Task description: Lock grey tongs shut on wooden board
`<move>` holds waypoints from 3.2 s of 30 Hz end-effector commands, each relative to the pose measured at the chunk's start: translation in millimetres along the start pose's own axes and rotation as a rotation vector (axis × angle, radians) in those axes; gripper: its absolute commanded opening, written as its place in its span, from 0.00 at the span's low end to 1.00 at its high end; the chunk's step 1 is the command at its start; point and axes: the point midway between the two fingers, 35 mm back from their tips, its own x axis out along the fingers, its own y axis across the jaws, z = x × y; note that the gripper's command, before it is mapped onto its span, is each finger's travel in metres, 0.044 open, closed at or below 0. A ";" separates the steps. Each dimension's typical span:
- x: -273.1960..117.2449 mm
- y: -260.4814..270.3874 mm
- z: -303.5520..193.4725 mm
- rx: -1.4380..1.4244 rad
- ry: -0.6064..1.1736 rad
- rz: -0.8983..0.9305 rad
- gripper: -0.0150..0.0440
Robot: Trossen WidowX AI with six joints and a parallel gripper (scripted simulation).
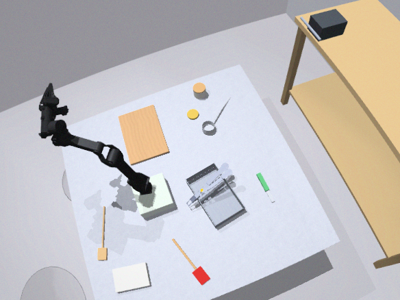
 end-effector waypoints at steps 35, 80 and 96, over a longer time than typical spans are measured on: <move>183.9 -14.9 200.0 -0.496 -0.288 0.087 0.00; -6.5 183.0 767.0 -0.258 -1.483 -0.277 0.00; -258.1 223.5 807.5 0.427 -1.982 -0.125 0.00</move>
